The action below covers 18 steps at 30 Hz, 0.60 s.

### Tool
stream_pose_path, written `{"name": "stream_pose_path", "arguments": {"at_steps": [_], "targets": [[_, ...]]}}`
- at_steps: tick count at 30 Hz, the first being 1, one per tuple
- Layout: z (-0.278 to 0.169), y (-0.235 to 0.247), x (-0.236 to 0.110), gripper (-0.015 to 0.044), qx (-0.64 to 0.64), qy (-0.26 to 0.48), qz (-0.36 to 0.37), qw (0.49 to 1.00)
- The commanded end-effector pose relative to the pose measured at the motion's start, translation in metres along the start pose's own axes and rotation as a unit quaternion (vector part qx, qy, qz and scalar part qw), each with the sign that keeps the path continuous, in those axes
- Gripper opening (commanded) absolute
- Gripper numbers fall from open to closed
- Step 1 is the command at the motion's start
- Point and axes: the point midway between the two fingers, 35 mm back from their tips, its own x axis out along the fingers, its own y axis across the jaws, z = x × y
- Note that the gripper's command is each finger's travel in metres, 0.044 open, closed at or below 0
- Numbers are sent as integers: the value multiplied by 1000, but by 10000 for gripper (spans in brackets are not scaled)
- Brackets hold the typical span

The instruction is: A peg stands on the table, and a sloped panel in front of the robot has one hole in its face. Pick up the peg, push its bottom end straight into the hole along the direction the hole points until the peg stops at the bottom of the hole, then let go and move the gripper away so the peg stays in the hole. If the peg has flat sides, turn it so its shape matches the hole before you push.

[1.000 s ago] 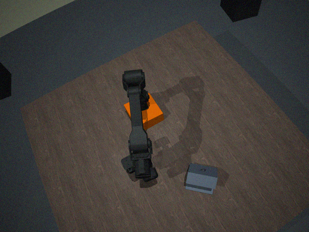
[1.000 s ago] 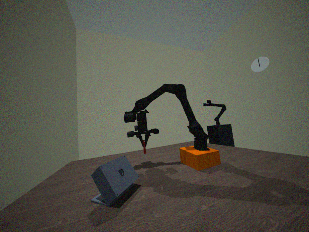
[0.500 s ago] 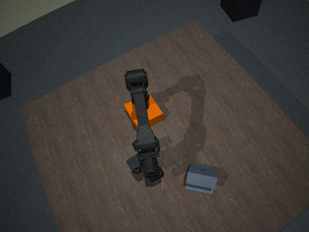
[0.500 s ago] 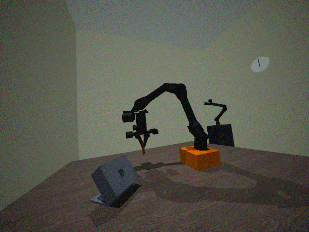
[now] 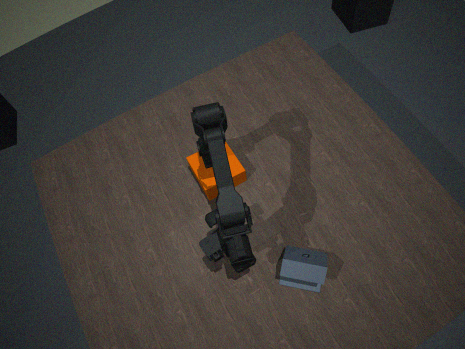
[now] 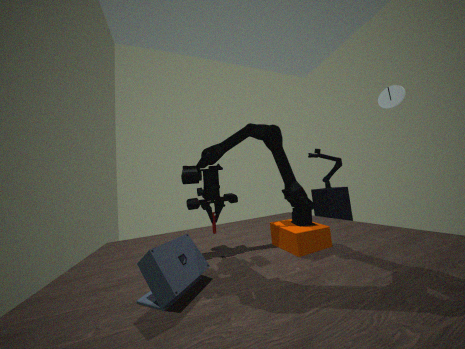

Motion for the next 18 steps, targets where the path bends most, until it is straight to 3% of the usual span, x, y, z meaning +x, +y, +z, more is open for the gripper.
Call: {"name": "stream_pose_path", "arguments": {"at_steps": [1, 18], "targets": [[-4, 3, -1, 0, -6, -9, 2, 1000], [-22, 14, -5, 0, -41, -41, 8, 998]]}}
